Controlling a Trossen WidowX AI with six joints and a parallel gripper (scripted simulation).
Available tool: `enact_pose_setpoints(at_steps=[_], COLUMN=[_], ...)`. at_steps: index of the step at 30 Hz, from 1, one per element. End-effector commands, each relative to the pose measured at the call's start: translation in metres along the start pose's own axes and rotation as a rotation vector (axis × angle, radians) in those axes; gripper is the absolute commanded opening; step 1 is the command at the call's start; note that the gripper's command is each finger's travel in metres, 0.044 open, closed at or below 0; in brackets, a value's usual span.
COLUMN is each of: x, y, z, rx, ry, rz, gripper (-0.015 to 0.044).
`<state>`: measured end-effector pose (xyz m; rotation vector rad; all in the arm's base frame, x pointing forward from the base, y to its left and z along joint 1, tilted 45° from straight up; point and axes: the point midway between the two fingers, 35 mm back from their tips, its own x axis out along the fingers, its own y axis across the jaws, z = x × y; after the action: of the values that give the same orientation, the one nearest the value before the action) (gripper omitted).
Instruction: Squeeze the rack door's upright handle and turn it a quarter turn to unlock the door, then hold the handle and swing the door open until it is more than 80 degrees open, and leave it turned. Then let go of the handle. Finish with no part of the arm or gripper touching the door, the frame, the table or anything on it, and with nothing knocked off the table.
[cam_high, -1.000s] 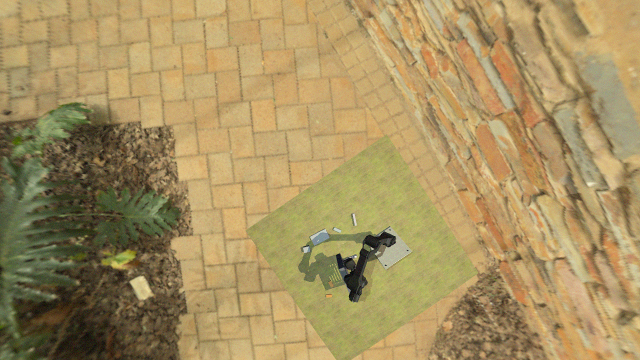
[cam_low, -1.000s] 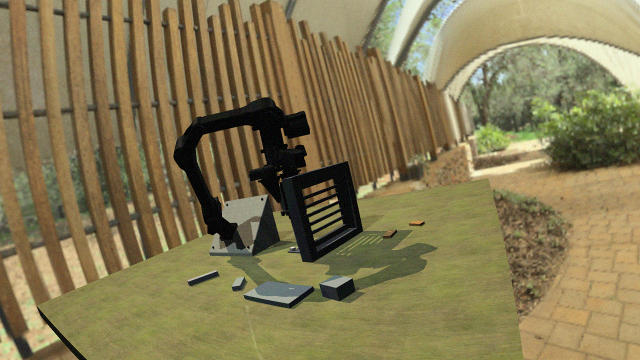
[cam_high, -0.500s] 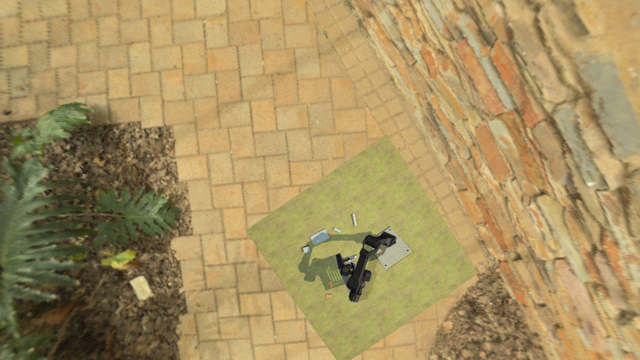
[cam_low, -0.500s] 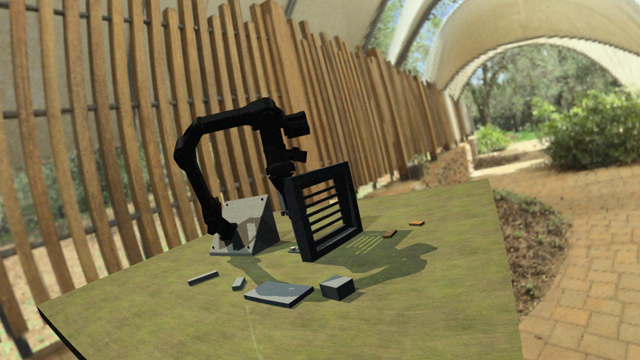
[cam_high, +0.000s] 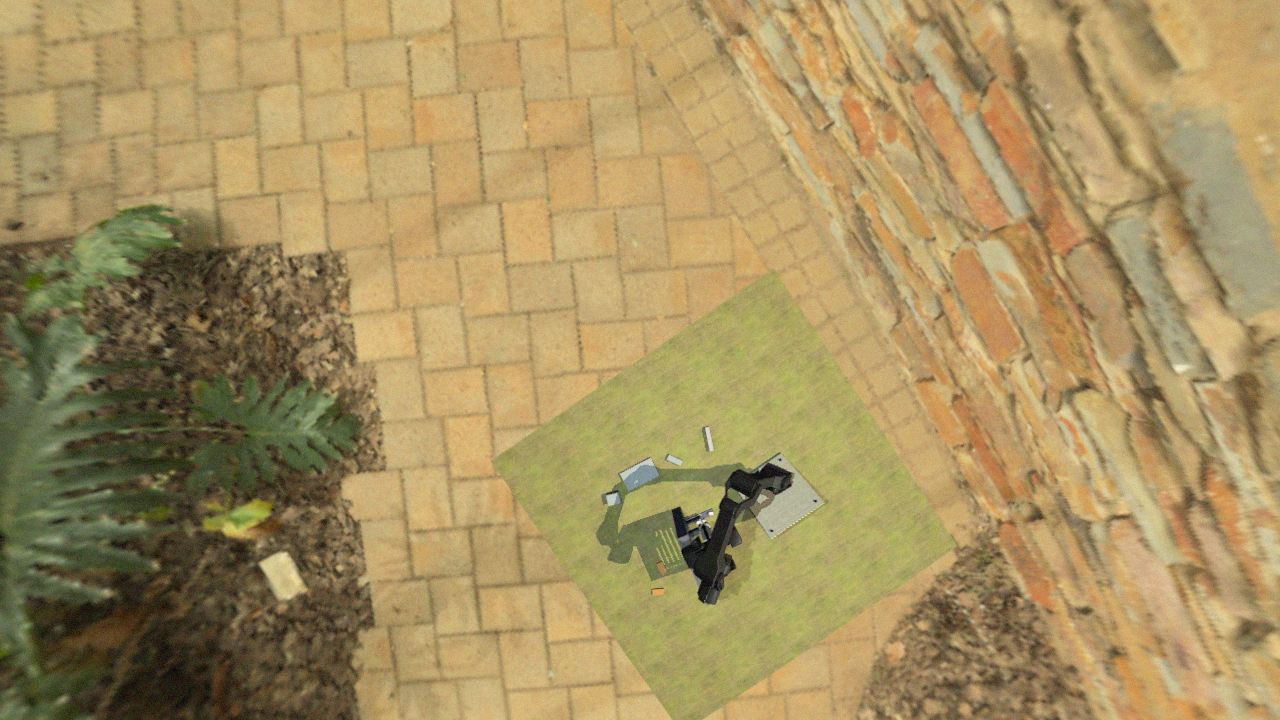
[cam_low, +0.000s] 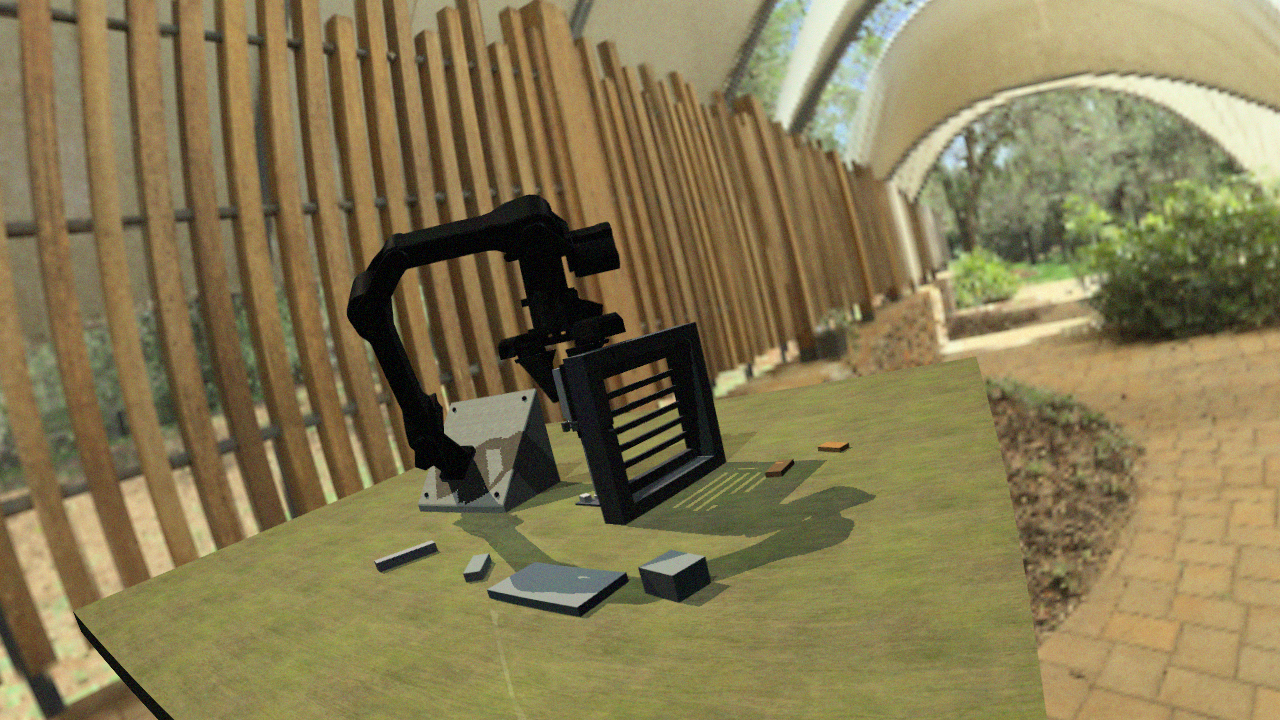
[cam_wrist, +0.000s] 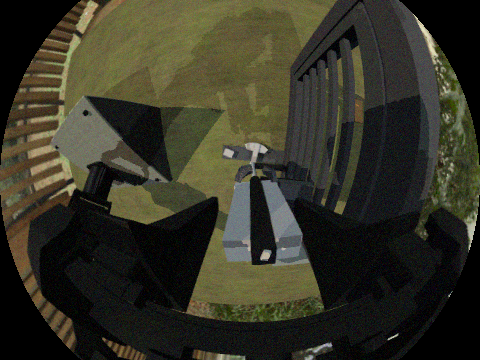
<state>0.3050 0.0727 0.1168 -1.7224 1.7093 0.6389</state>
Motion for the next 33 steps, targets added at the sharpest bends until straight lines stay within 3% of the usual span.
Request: enact_pose_setpoints(at_steps=[1, 4, 33], x=[0.0000, 0.0000, 0.0000], y=[-0.0006, -0.0006, -0.0006], z=[0.0003, 0.0003, 0.0003], rx=[-0.100, -0.100, -0.100], ry=[0.000, 0.000, 0.000], rz=[-0.003, -0.003, -0.003], gripper=[0.0283, 0.0283, 0.0089])
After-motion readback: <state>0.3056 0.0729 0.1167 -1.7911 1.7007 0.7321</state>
